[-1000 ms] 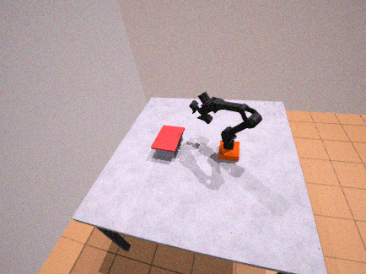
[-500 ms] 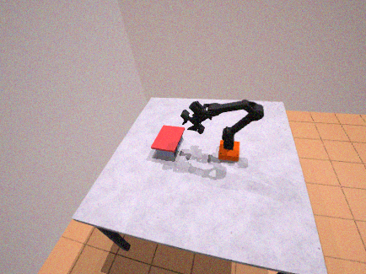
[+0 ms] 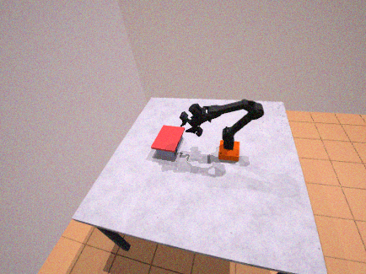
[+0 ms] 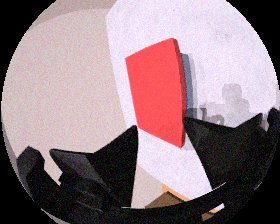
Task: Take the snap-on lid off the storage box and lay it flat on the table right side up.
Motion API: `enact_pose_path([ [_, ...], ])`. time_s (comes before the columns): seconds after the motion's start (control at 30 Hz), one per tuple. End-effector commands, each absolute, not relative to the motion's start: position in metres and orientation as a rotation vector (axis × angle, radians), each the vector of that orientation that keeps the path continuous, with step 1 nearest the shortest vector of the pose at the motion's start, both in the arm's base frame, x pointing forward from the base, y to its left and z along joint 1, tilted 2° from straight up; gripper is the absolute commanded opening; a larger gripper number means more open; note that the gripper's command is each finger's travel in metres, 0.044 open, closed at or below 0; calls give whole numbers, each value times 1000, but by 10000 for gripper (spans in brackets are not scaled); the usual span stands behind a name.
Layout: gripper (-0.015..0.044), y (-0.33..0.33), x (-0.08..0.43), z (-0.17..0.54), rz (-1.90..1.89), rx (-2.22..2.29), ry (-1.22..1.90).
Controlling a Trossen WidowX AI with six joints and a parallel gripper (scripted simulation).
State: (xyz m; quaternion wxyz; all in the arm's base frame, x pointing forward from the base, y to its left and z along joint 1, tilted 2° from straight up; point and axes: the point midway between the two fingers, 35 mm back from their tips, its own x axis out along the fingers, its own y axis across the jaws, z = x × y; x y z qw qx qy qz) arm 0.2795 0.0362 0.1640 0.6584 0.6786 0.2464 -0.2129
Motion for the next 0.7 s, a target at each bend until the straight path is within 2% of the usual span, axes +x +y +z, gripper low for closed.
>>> enact_pose_path([
  [0.0, 235, 38, 276, 114, -509, 1530, 579],
  [0.67, 235, 40, 290, 96, -508, 1530, 578],
])
